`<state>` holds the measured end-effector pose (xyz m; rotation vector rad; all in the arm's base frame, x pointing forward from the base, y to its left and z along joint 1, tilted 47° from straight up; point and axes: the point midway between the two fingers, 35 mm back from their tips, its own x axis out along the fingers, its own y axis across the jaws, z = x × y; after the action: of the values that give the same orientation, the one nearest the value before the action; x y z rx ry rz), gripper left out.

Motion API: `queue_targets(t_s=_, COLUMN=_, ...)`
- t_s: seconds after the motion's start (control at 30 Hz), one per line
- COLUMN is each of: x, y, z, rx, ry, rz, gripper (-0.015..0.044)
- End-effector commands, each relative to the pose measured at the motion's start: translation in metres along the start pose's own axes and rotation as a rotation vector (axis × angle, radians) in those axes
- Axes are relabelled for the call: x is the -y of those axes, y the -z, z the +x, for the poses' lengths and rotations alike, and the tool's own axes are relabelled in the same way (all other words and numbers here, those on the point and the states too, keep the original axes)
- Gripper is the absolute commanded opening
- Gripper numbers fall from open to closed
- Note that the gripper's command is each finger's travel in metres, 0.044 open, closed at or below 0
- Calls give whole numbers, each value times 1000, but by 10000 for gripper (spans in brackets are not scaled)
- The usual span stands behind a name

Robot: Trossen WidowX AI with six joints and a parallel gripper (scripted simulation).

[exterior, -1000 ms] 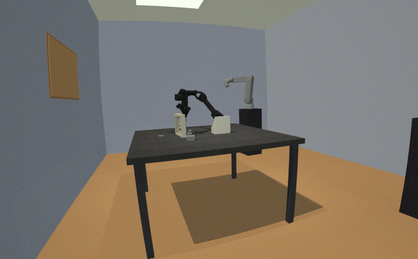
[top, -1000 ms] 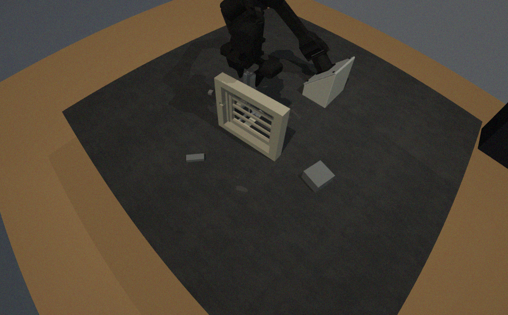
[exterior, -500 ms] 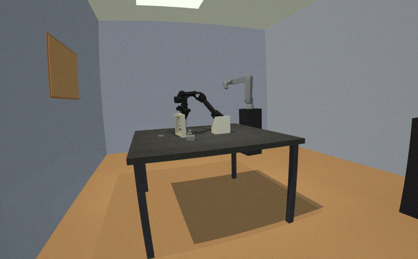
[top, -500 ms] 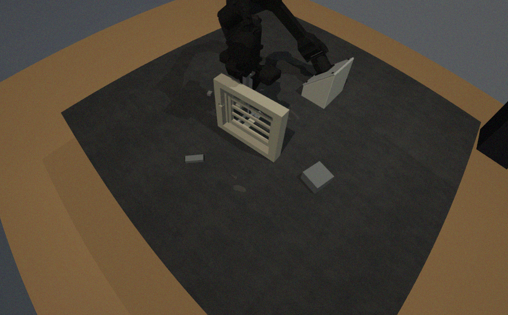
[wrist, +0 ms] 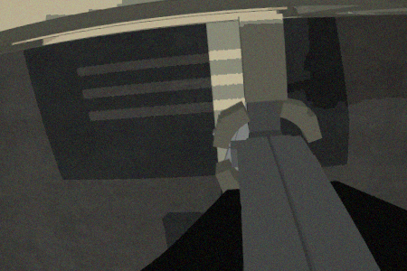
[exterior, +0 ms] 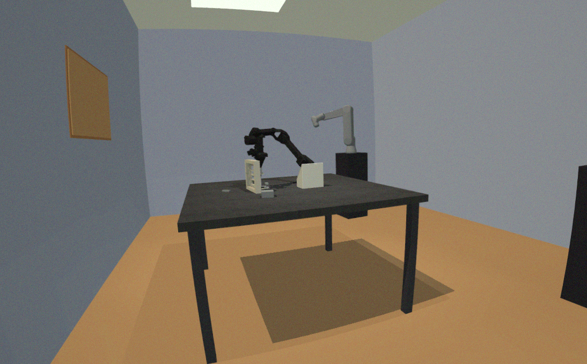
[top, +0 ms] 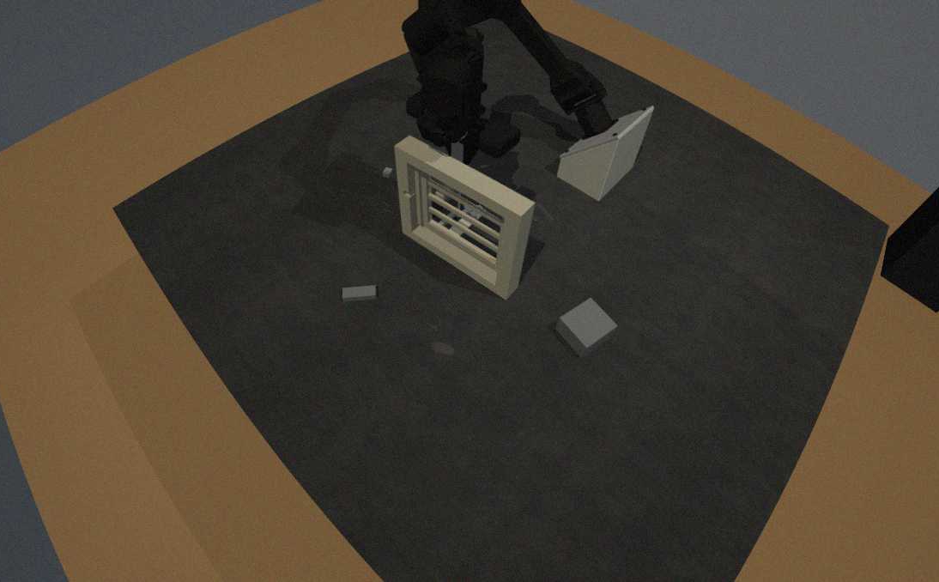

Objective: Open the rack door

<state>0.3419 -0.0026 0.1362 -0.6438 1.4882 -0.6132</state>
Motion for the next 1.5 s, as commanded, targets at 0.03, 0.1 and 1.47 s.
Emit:
queue_targets(t_s=0.03, x=0, y=1, z=1, rx=-3, ry=4, rz=-8, gripper=26)
queue_targets(t_s=0.1, x=0, y=1, z=1, rx=-3, ry=4, rz=24, gripper=26)
queue_targets(t_s=1.47, x=0, y=1, z=1, rx=2, ry=6, rz=1911, gripper=26)
